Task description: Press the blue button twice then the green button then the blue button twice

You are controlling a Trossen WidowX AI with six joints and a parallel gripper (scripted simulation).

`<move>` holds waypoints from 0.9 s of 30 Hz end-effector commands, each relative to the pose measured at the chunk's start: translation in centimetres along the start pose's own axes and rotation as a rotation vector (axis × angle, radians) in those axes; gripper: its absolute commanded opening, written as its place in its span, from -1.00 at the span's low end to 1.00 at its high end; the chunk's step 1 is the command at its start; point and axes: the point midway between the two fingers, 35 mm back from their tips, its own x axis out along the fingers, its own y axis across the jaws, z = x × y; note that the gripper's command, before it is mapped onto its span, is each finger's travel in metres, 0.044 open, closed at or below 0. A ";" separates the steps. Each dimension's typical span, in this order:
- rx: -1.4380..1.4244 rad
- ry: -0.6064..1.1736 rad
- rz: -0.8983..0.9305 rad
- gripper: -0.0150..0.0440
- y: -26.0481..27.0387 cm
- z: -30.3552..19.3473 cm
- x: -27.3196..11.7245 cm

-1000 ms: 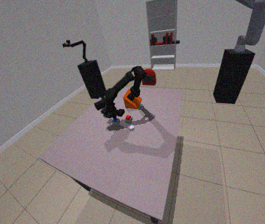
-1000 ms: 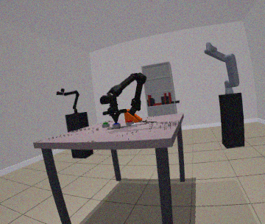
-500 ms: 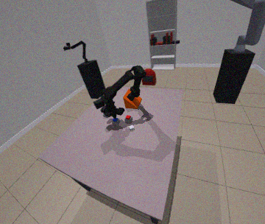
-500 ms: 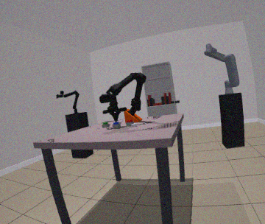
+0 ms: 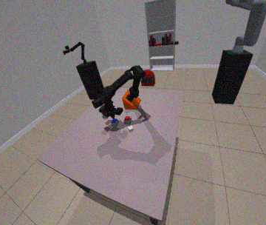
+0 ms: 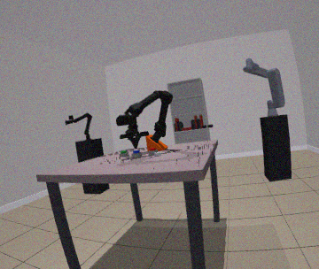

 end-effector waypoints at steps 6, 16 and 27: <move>0.006 -0.001 0.004 -0.42 0.0 0.0 1.5; 0.006 -0.001 0.005 -0.42 0.0 0.0 2.3; 0.006 -0.001 0.005 -0.42 0.0 0.0 2.3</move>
